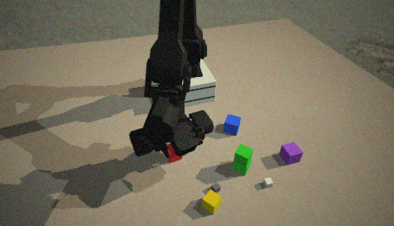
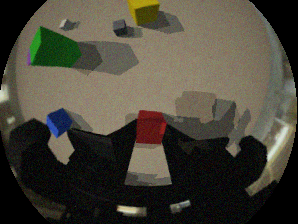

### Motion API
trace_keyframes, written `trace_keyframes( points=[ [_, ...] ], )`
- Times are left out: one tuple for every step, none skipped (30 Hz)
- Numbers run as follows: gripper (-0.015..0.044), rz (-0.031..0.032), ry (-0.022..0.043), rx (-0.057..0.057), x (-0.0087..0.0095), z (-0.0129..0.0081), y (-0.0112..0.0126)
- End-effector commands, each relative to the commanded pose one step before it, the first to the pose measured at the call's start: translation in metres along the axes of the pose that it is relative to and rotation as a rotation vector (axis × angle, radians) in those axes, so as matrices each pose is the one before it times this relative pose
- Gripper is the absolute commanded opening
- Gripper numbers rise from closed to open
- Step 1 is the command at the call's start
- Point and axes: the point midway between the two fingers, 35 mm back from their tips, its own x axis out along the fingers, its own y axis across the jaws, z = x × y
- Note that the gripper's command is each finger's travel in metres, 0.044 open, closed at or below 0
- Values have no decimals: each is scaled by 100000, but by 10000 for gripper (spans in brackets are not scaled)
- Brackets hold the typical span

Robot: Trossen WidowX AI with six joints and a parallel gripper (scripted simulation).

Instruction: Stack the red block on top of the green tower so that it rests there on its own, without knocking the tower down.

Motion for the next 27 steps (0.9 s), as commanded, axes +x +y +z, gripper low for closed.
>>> trace_keyframes(
  points=[
    [0, -395, -216, -404, -1128, 104, -92],
    [0, -2, -5, 0, -487, 12, -1],
    [0, -2, -4, 0, -488, 6, 2],
    [0, -2, -4, 0, -568, 2, 5],
    [0, -1, -4, 0, -519, -1, 5],
    [0, -1, -3, 0, -446, -1, 3],
    [0, -1, -3, 0, -414, 0, 1],
    [0, -1, -3, 0, -415, 1, 0],
    [0, -1, -3, 0, -428, 2, -1],
    [0, -1, -3, 0, -441, 3, -1],
    [0, -1, -3, 0, -455, 3, -1],
    [0, -1, -3, 0, -465, 2, -1],
    [0, -1, -3, 0, -460, 2, -1],
    [0, -1, -2, 0, -450, 2, -1],
    [0, -1, -2, 0, -442, 1, -1],
    [0, -1, -2, 0, -439, 1, -1],
    [0, -1, -2, 0, -439, 1, -1],
    [0, -1, -2, 0, -441, 1, -1],
    [0, -1, -2, 0, -443, 1, -1],
    [0, -1, -2, 0, -445, 1, -1],
    [0, -1, -2, 0, -445, 1, -1],
    [0, -1, -2, 0, -446, 1, -1],
    [0, 0, -1, 0, -417, 1, 0],
    [0, 0, -1, 0, -348, -4, 3],
    [0, 0, 0, 0, -220, -5, 3],
    [0, 0, 0, 0, -75, -2, 1],
    [0, 0, 0, 0, 0, 0, 0]
  ],
)
